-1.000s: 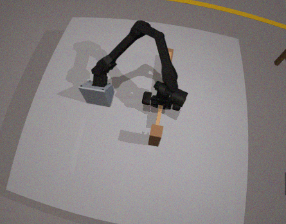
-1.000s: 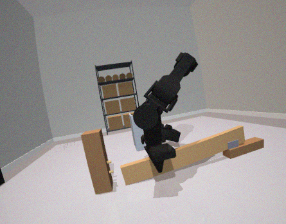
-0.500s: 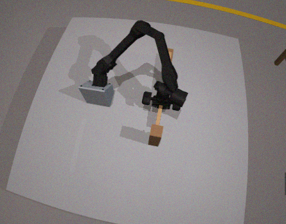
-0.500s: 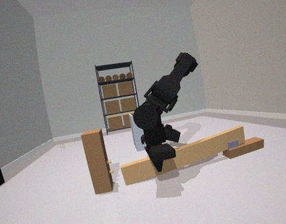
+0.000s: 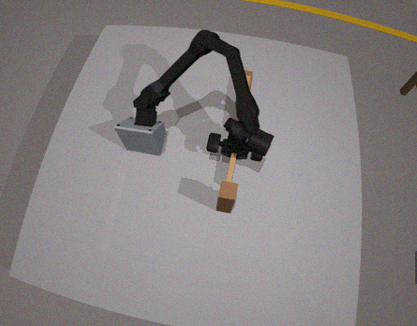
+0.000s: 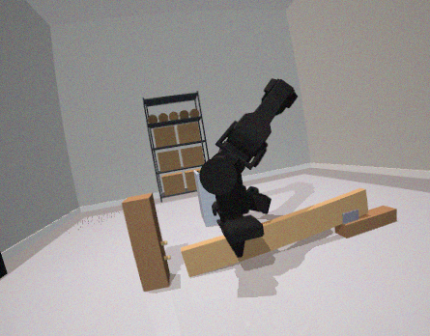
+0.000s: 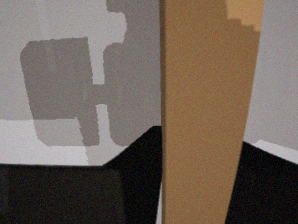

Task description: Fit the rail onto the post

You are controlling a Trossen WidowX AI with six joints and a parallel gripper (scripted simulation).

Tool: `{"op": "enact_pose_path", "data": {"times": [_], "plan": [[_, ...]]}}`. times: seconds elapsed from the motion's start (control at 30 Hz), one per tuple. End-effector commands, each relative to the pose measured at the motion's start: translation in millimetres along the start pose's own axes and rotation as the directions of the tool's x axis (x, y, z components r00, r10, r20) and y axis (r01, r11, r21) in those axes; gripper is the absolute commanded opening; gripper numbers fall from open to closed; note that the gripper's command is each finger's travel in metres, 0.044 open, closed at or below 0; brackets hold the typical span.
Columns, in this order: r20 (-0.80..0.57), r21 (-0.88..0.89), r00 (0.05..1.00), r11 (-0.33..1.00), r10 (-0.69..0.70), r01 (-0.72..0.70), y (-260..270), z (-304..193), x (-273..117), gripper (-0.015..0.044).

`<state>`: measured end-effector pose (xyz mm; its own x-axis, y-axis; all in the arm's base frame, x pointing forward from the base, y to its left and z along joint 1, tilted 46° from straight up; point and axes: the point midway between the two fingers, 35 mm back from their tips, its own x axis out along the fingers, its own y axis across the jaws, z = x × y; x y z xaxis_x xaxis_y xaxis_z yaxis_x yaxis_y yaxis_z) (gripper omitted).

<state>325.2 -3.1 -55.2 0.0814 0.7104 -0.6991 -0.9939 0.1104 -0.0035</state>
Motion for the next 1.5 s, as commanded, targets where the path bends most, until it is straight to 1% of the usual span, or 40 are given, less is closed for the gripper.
{"op": "enact_pose_path", "data": {"times": [0.0, 1.47], "plan": [[0.004, -0.003, 1.0, 1.0, -0.008, 0.008, -1.3, -0.8, -4.4, 0.0], [0.003, -0.003, 1.0, 1.0, -0.008, 0.008, -7.0, -1.0, -26.7, 0.0]]}}
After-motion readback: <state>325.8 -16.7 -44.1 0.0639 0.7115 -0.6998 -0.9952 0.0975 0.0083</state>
